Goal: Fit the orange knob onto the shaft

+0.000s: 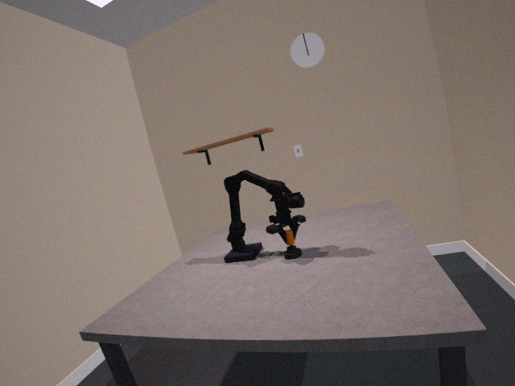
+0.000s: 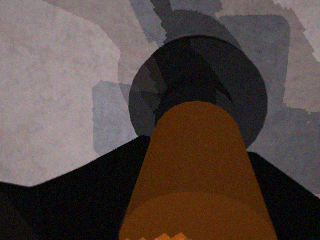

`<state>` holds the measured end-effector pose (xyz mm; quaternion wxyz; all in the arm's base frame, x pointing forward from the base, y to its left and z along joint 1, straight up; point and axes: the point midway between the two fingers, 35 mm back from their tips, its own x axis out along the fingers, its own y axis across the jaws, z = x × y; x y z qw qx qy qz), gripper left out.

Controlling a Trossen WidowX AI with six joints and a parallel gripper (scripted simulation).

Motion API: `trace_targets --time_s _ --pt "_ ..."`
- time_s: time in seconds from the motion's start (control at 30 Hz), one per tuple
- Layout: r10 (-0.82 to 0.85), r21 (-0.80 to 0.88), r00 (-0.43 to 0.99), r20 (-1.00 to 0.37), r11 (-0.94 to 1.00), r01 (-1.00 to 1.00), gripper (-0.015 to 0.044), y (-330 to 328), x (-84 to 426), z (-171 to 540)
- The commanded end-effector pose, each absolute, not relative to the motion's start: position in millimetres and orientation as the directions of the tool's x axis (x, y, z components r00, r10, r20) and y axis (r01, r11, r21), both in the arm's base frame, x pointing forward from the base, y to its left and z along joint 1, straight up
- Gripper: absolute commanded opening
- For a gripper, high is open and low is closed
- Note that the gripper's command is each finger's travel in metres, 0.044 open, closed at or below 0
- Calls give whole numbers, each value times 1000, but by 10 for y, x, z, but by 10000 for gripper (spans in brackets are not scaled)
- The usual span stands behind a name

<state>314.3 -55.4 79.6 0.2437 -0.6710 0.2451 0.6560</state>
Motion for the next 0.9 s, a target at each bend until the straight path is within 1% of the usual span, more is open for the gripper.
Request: trace_targets --time_s 0.0,0.53,0.63,0.77,0.87 --pt "-10 -6 21 -1000 -764 -646 0 -555 3150 794" --pt "-10 -6 21 -1000 -764 -646 0 -559 3152 840" --pt "-10 -4 21 -1000 -797 -604 0 -559 3153 841" --pt "-10 -1 21 -1000 -876 -482 0 -557 3155 835" --pt "-10 -1 21 -1000 -881 -473 0 -554 3150 823"
